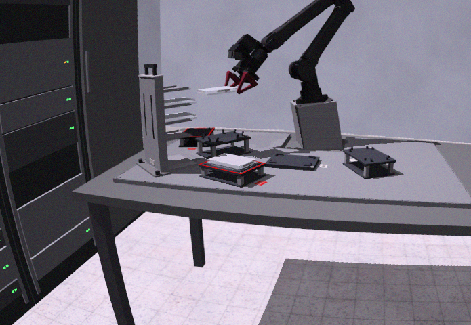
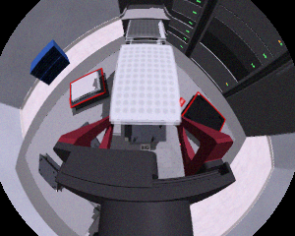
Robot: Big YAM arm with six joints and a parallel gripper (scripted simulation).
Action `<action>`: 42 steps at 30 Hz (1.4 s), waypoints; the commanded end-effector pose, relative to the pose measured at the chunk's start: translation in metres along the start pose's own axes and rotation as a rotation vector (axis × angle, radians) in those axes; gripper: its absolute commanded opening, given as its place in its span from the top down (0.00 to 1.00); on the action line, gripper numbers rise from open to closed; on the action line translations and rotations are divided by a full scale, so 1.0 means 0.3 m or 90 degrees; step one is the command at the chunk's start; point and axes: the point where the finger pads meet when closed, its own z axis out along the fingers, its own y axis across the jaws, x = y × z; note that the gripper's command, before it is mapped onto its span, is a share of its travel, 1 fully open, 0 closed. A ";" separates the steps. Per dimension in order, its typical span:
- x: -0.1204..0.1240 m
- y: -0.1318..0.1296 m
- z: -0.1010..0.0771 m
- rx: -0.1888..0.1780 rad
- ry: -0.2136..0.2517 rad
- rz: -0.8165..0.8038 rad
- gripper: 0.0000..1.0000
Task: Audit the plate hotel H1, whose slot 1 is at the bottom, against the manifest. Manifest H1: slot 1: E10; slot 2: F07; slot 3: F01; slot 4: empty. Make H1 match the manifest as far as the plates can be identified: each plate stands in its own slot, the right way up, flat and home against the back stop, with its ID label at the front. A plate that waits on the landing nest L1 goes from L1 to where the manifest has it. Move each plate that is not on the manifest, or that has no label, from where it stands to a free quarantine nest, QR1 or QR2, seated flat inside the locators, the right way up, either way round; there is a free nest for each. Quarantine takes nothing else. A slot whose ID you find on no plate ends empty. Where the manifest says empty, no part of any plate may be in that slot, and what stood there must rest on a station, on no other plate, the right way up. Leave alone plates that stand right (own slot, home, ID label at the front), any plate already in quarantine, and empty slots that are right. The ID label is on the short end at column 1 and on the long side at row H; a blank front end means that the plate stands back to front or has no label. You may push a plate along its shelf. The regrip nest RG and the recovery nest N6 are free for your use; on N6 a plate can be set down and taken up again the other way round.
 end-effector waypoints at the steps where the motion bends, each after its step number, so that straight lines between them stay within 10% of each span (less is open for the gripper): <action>1: -0.028 -0.015 -0.002 0.008 -0.019 -0.006 0.14; 42: 0.024 -0.015 0.044 0.007 -0.015 -0.005 0.14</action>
